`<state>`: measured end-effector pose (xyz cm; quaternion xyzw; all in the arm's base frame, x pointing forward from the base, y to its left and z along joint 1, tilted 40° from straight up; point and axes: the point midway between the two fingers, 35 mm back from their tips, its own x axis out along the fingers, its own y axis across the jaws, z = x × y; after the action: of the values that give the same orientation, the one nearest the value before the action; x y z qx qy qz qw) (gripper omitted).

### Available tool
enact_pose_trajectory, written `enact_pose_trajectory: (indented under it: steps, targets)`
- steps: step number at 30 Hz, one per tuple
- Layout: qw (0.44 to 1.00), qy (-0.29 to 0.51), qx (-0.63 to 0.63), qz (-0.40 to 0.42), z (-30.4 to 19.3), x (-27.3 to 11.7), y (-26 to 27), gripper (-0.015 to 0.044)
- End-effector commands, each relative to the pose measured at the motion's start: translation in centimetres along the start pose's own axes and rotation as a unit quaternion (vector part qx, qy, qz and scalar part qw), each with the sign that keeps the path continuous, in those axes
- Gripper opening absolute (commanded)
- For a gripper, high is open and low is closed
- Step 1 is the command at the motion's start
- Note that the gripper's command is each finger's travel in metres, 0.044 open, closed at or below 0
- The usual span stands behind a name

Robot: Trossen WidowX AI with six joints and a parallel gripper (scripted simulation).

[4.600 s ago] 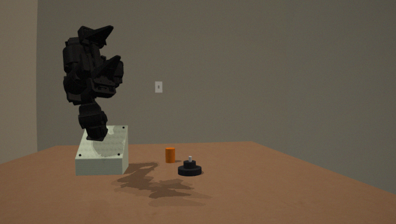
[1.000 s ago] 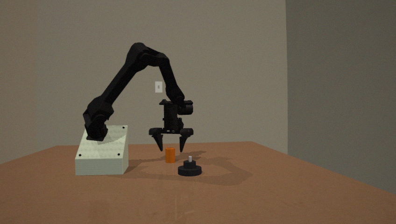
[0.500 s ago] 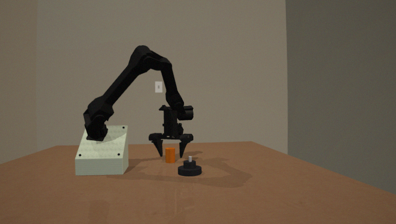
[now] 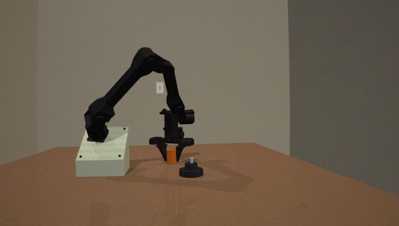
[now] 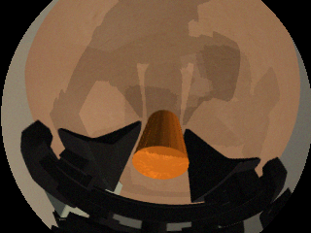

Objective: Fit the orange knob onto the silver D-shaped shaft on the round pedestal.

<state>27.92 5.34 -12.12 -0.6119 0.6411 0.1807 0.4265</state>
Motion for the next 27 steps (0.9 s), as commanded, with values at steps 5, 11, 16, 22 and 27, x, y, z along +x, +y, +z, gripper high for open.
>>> enact_pose_trajectory:
  steps: [5,11,16,22,27]
  targets:
    - [1.0,0.001,-0.001,-0.001,0.0,0.1,0.0,0.0144]
    - [1.0,-0.001,-0.002,-0.001,0.3,-1.7,-0.3,0.0006]
    - [1.0,-0.003,-0.002,0.0,0.8,-5.5,-0.5,0.0]
    - [1.0,-0.003,-0.002,0.001,0.6,-10.3,-0.3,0.0]
    - [1.0,-0.002,-0.002,0.0,0.1,-13.9,0.0,0.0]
